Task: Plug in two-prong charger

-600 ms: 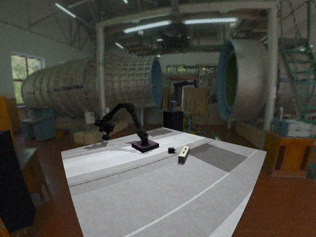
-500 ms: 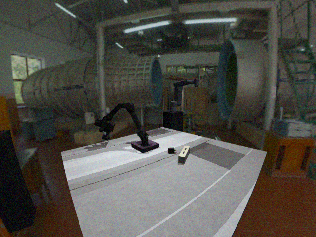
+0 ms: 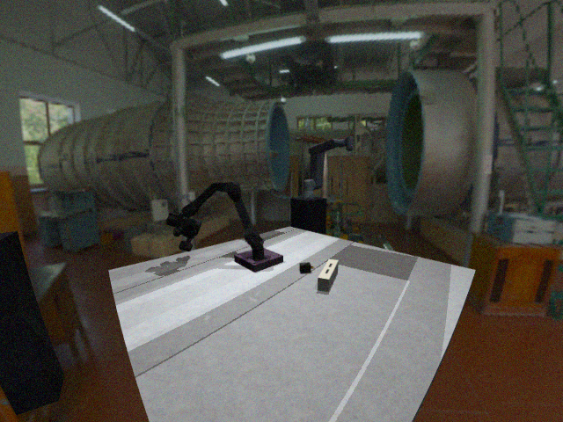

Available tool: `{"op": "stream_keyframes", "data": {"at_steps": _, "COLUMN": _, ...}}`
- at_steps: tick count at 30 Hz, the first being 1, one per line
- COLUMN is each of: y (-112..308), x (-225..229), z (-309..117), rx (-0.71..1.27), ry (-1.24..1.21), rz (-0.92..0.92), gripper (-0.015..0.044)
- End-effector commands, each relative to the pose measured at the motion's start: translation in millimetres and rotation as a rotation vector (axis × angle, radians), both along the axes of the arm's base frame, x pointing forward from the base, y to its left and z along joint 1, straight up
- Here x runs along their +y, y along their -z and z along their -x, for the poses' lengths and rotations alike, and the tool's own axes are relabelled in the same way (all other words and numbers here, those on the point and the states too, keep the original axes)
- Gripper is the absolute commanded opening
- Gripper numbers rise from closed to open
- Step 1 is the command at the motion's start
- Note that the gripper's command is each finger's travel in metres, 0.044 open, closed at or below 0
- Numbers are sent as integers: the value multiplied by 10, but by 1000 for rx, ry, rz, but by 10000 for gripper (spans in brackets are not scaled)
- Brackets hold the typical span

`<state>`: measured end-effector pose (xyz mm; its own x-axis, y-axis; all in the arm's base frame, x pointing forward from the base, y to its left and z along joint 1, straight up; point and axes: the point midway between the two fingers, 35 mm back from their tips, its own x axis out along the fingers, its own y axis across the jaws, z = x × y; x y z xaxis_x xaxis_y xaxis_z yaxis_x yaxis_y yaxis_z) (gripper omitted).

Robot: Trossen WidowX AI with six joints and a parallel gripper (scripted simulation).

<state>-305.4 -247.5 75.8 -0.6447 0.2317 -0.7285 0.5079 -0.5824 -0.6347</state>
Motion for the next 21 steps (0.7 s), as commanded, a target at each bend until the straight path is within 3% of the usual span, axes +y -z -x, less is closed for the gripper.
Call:
{"op": "stream_keyframes", "data": {"at_steps": 1, "y": -2, "x": -79, "z": -151, "rx": -15, "ry": -56, "rz": -21, "gripper": 440}}
{"op": "stream_keyframes", "data": {"at_steps": 21, "y": 16, "x": -641, "z": -973, "rx": -83, "ry": -354, "rz": -46, "gripper": 440}}
